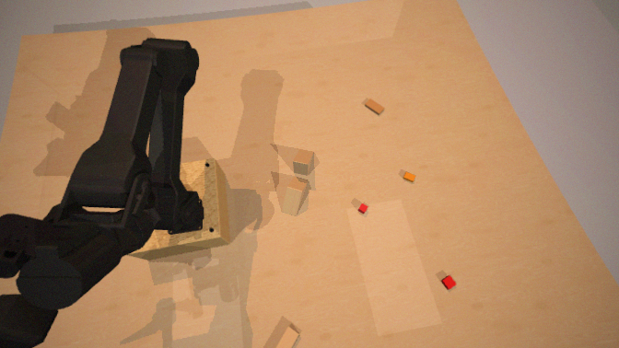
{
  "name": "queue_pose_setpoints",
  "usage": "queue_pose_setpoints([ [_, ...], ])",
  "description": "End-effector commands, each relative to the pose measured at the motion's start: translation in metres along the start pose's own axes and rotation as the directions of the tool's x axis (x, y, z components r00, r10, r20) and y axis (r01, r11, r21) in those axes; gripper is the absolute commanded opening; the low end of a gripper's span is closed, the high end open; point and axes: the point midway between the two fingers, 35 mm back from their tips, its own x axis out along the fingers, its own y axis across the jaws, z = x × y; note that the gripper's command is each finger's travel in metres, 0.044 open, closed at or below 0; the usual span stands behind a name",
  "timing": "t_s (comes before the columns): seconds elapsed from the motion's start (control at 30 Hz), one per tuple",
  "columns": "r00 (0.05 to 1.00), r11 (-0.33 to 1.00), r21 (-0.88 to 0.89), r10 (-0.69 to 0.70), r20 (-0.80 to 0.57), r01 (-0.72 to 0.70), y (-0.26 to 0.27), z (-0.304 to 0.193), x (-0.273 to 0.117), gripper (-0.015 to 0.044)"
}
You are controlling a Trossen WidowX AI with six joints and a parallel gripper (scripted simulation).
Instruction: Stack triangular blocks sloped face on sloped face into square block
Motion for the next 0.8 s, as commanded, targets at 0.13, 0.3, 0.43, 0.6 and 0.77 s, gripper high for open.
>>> queue_pose_setpoints([
  [0.13,0.973,0.898,-0.389,0.143,-0.181,-0.204,0.031,-0.033,-0.015,0.0269],
  [0.3,0.854,0.422,-0.742,0.281,-0.438,-0.52,0.062,-0.082,-0.053,0.0138],
  [0.43,0.708,-0.109,-0.76,0.301,-0.639,-0.641,0.071,-0.122,-0.095,0.0033],
  [0.6,0.575,-0.537,-0.612,0.262,-0.775,-0.581,0.066,-0.151,-0.134,0.0],
  [0.77,0.446,-0.869,-0.371,0.205,-0.871,-0.326,0.052,-0.171,-0.175,0.0],
])
